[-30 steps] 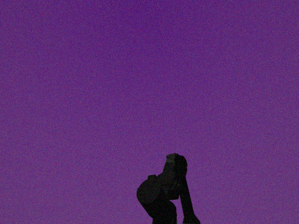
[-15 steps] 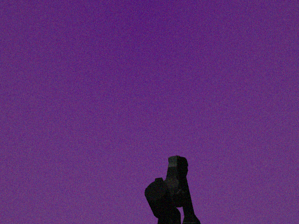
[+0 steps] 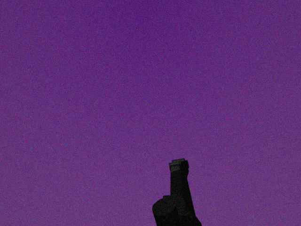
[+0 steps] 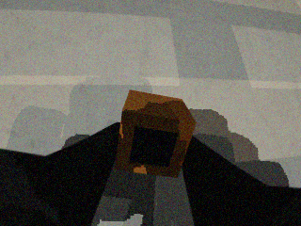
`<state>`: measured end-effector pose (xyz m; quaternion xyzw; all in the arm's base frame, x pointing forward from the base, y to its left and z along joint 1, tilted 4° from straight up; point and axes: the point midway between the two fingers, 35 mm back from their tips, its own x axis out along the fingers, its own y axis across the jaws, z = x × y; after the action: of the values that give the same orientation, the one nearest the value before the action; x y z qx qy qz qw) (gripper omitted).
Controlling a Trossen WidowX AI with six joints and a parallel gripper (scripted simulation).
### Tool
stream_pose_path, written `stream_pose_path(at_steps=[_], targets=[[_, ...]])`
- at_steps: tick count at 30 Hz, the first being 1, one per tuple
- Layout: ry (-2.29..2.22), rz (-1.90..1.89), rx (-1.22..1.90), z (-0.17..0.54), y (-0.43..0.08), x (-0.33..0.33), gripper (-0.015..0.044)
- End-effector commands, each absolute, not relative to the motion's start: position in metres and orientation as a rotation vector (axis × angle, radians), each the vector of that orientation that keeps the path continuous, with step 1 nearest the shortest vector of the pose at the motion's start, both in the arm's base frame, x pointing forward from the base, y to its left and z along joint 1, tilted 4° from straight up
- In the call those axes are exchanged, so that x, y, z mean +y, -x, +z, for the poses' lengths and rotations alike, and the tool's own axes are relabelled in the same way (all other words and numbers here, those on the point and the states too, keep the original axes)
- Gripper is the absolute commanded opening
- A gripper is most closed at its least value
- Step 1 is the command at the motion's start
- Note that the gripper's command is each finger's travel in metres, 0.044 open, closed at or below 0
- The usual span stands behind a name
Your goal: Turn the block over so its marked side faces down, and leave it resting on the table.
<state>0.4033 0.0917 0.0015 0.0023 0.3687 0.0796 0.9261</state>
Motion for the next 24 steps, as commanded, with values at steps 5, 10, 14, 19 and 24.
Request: stream_pose_path(at_steps=[5,10,14,19,24], targets=[[-0.016,0.155,0.648,-0.008,-0.399,0.091,0.0000],[-0.024,0.154,0.572,-0.009,-0.395,0.091,0.0000],[-0.032,0.152,0.512,-0.008,-0.390,0.090,0.0000],[-0.037,0.151,0.475,-0.006,-0.387,0.089,0.0000],[-0.039,0.150,0.448,-0.003,-0.386,0.089,0.0000]])
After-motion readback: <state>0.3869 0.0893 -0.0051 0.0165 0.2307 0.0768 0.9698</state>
